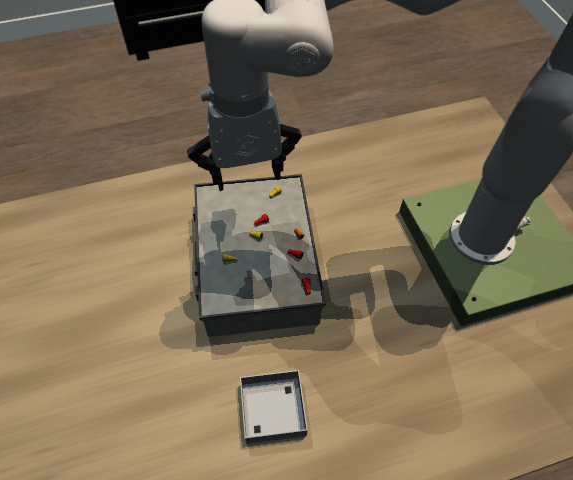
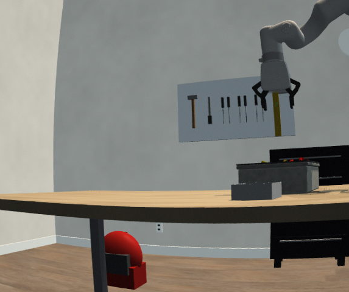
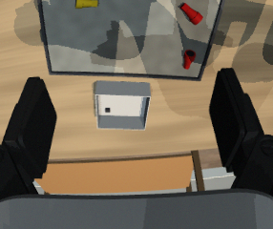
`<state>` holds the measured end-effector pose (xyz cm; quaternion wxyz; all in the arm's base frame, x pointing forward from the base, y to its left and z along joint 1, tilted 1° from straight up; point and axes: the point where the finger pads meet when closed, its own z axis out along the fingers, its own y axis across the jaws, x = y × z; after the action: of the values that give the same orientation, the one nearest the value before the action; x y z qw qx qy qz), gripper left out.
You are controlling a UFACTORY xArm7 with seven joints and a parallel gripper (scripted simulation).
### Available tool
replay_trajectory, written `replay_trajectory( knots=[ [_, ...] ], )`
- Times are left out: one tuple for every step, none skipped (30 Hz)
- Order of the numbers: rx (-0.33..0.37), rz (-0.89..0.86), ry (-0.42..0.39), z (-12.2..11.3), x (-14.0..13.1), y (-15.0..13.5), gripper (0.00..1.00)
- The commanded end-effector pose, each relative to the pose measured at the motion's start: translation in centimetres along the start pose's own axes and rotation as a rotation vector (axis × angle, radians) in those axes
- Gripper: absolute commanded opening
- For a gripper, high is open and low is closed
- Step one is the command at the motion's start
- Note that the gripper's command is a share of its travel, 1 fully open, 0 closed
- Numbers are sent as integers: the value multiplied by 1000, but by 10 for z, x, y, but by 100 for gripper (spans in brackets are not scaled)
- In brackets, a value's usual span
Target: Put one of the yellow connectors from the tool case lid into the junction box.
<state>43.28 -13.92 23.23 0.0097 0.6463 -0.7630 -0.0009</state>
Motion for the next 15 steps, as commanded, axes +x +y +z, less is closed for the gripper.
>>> replay_trajectory(
  knots=[
    [4, 121, 5, -7, 4, 4, 100],
    [4, 122, 5, -7, 4, 4, 100],
    [4, 122, 5, -7, 4, 4, 100],
    [4, 122, 5, -7, 4, 4, 100],
    [4, 122, 5, -7, 4, 4, 100],
    [4, 122, 5, -7, 4, 4, 100],
    [4, 122, 5, -7, 4, 4, 100],
    [4, 122, 5, -7, 4, 4, 100],
    [4, 122, 5, -7, 4, 4, 100],
    [4, 122, 5, -7, 4, 4, 100],
    [4, 122, 5, -7, 4, 4, 100],
    [4, 122, 5, -7, 4, 4, 100],
    [4, 122, 5, -7, 4, 4, 100],
    [4, 122, 5, -7, 4, 4, 0],
    [4, 122, 5, -7, 4, 4, 0]
  ],
)
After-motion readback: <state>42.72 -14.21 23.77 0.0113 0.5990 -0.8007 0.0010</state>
